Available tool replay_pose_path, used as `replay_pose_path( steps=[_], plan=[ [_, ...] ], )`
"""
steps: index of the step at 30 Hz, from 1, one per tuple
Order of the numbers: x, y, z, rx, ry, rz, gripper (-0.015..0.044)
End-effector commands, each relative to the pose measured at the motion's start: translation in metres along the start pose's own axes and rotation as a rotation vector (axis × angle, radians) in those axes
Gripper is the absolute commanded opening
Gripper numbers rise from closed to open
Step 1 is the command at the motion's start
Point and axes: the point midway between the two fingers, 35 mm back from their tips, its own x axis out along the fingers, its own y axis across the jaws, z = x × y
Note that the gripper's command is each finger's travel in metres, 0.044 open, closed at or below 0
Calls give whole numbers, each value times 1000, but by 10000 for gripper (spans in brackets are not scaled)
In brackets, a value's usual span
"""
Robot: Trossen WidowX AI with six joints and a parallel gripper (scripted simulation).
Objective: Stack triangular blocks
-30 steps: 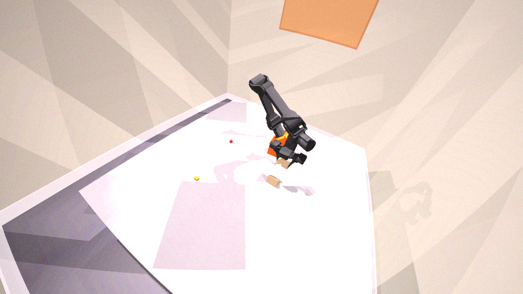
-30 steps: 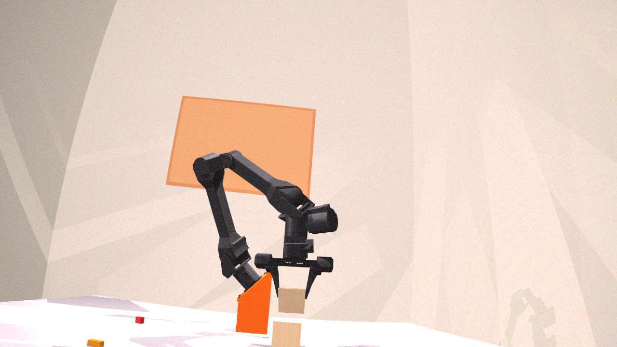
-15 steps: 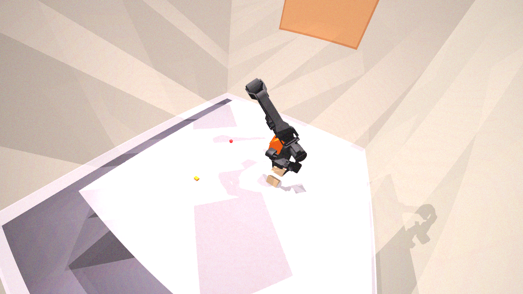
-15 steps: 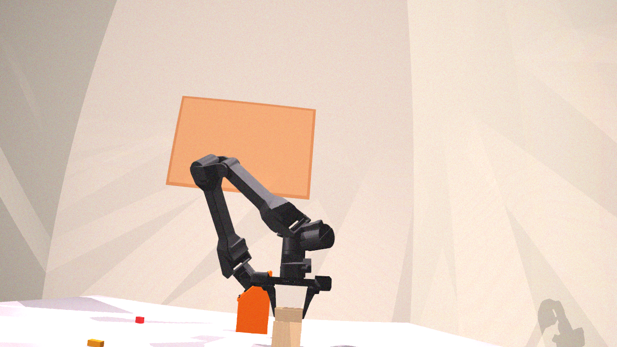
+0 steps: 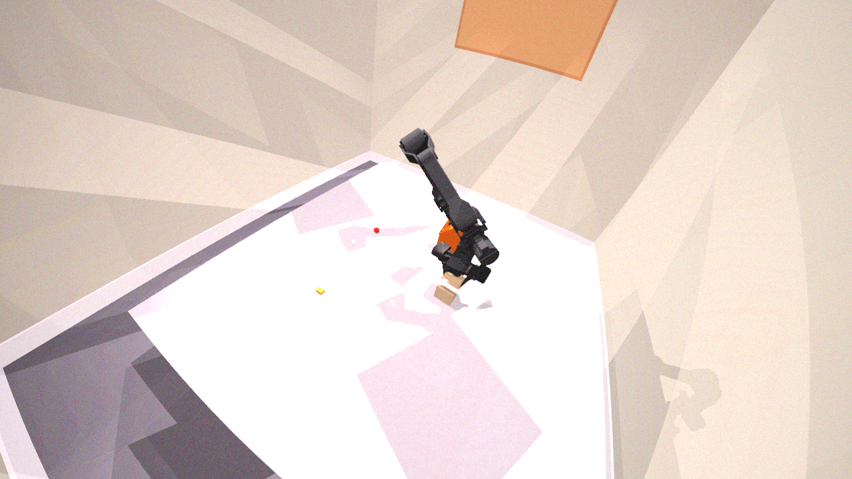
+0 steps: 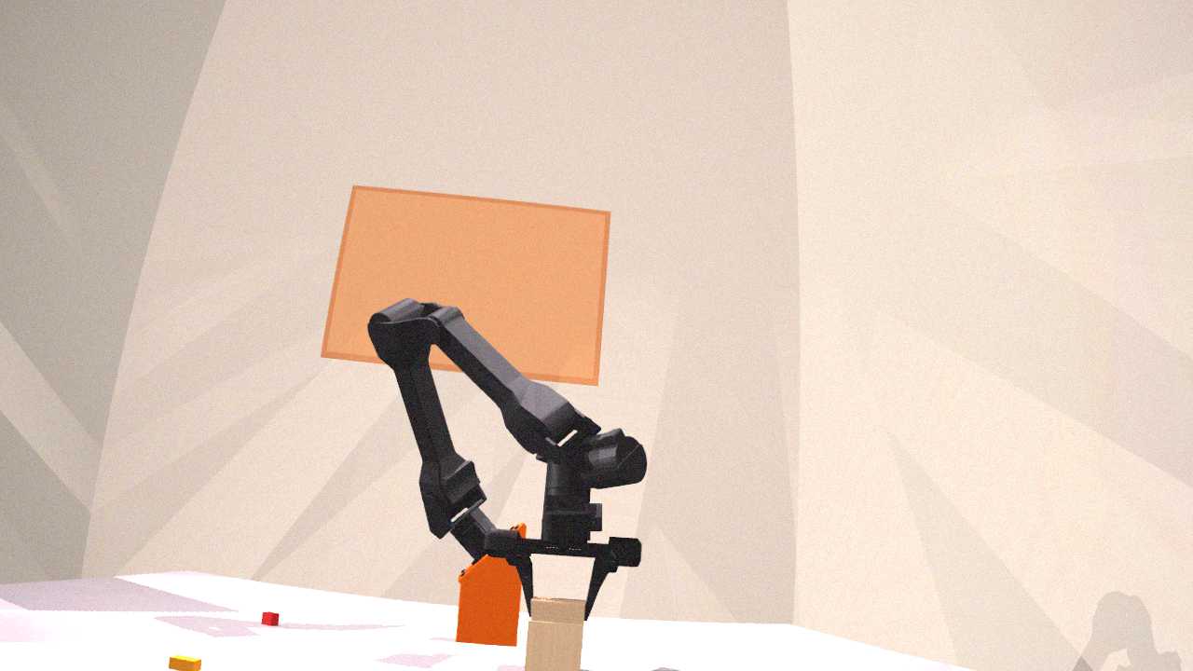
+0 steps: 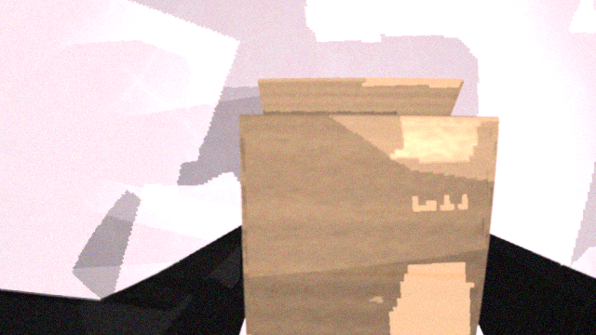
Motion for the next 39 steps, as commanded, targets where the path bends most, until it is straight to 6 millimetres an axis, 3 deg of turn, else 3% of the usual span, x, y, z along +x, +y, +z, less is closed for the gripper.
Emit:
replay_pose_path(
  steps=[1, 39],
  plan=[
    [0, 0, 0, -9, -7, -5, 0],
    [15, 0, 3, -11, -10, -6, 0]
  ],
)
